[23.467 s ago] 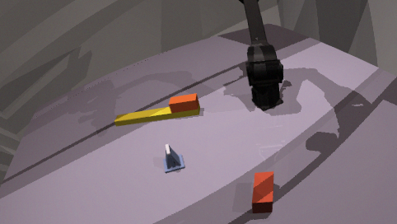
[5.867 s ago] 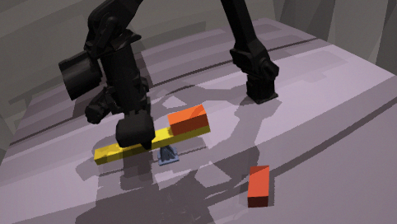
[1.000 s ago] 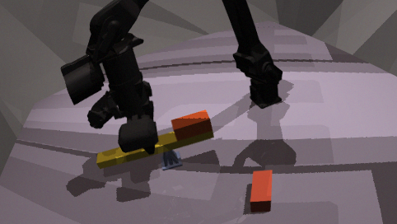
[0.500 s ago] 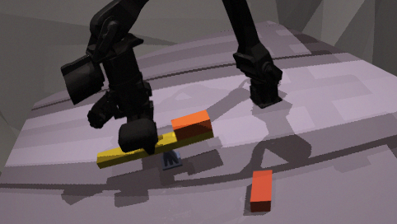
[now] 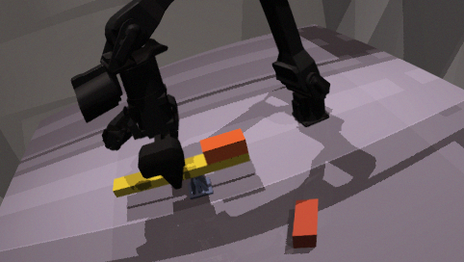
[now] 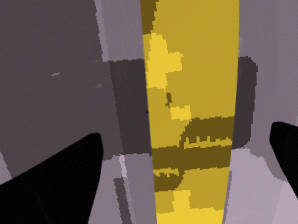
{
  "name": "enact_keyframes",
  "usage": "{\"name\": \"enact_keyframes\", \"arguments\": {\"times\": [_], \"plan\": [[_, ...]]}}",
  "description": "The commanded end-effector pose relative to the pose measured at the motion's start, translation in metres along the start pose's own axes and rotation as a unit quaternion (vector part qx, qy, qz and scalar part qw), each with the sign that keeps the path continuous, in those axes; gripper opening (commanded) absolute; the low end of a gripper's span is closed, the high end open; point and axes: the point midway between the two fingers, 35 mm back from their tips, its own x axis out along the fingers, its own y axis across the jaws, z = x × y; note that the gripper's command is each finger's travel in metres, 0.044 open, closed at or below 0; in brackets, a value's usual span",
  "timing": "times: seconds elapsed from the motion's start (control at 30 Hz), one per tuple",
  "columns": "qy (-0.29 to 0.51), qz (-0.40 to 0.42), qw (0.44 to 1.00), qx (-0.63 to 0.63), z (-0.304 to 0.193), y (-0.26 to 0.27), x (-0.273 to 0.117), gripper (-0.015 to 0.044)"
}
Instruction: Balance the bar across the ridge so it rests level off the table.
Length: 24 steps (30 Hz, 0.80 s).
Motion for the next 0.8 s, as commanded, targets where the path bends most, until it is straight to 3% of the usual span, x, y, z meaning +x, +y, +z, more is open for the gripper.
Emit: {"name": "enact_keyframes", "arguments": {"times": [0.0, 0.33, 0.77], "plan": [[0.000, 0.000, 1.000, 0.000, 0.000, 0.000, 0.000, 0.0440], [0.000, 0.000, 1.000, 0.000, 0.000, 0.000, -0.098, 0.0440], [0.000, 0.000, 1.000, 0.000, 0.000, 0.000, -0.100, 0.0440]]}}
